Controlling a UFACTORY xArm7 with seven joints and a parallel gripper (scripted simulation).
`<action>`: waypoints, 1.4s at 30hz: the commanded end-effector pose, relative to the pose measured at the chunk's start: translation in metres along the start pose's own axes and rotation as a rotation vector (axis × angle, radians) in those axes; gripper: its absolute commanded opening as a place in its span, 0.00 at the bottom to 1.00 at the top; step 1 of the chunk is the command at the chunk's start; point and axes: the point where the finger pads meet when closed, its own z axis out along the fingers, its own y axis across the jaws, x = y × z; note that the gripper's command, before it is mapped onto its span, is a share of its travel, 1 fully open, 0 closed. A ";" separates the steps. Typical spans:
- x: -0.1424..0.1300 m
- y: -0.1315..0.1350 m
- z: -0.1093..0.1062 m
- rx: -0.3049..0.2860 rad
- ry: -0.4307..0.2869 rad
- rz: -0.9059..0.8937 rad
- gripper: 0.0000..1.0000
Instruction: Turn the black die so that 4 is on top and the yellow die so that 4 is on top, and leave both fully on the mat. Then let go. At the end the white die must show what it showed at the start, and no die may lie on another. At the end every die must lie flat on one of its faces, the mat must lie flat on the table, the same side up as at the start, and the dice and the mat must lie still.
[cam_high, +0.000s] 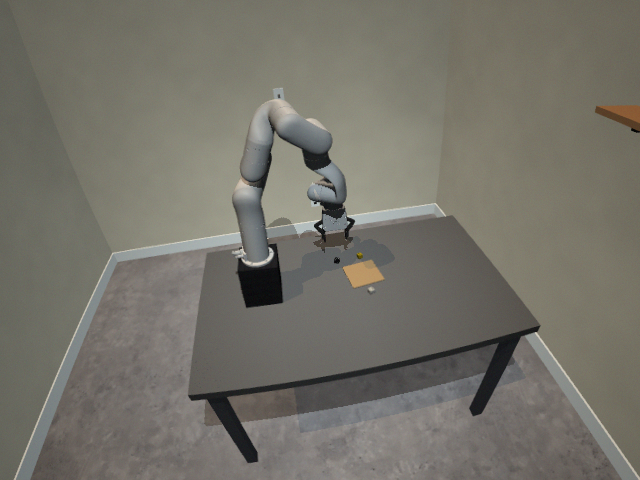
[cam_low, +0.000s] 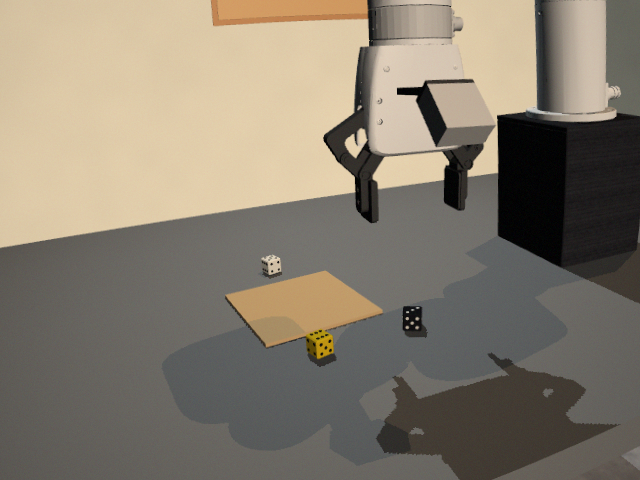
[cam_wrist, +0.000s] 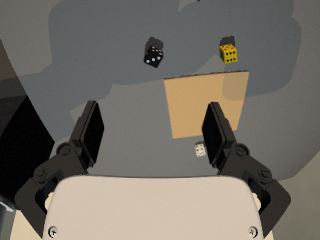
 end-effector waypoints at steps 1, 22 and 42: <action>0.001 0.001 0.005 -0.002 0.003 -0.174 1.00; 0.002 -0.003 0.027 -0.004 0.006 -0.819 1.00; 0.002 -0.007 0.037 -0.006 0.012 -1.115 0.36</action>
